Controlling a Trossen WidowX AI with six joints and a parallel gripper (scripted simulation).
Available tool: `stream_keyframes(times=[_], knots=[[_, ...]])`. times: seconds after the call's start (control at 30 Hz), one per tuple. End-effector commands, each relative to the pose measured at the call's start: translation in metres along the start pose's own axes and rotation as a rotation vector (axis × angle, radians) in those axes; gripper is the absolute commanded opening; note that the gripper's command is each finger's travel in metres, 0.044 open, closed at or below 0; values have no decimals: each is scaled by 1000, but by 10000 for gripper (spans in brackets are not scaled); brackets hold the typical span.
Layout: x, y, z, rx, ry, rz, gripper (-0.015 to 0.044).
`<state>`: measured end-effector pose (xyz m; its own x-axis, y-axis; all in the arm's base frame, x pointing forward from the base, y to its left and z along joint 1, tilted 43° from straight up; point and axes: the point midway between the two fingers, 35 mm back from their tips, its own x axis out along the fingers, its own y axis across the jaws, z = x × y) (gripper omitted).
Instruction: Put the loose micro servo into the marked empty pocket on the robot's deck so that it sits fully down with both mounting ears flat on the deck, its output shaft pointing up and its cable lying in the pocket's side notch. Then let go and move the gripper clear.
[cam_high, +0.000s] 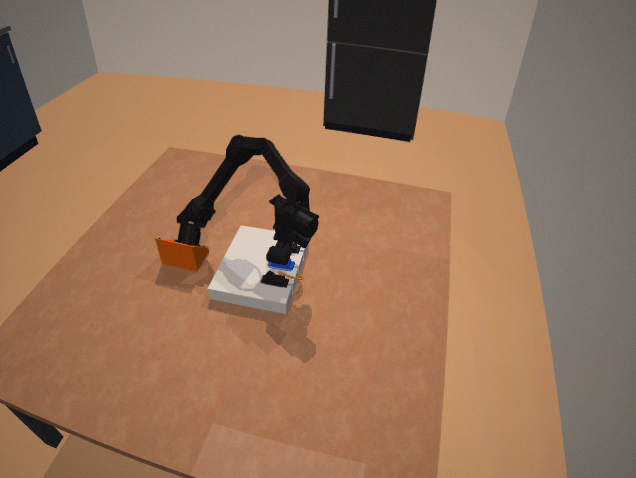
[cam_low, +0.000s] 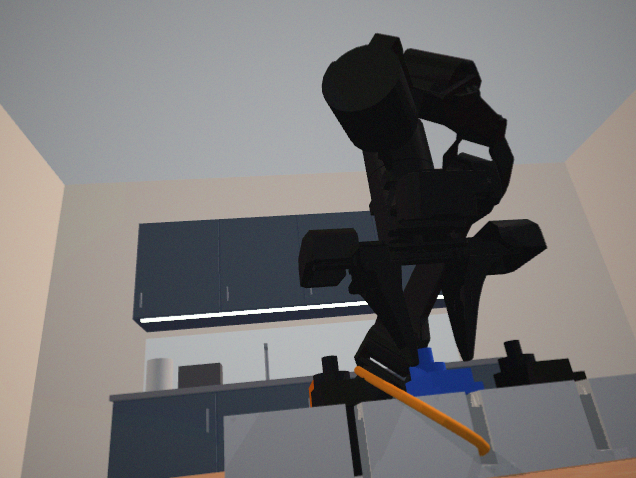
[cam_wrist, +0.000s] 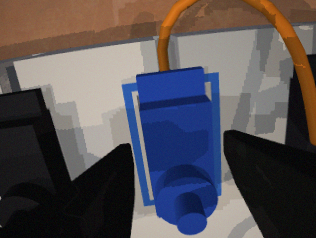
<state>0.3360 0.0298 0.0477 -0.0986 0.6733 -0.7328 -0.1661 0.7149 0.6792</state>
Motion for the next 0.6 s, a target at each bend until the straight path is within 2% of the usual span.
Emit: stream_keyframes(times=[0.0, 0.1, 0.23, 0.43, 0.57], knots=[[-19, 0, 0, -7, -9, -7, 187], [-19, -2, 0, -7, -9, -7, 187], [-34, -7, -22, 4, -14, -13, 292], [-77, -5, -99, 0, -3, -12, 440], [-81, -4, -109, -1, -1, -9, 440]])
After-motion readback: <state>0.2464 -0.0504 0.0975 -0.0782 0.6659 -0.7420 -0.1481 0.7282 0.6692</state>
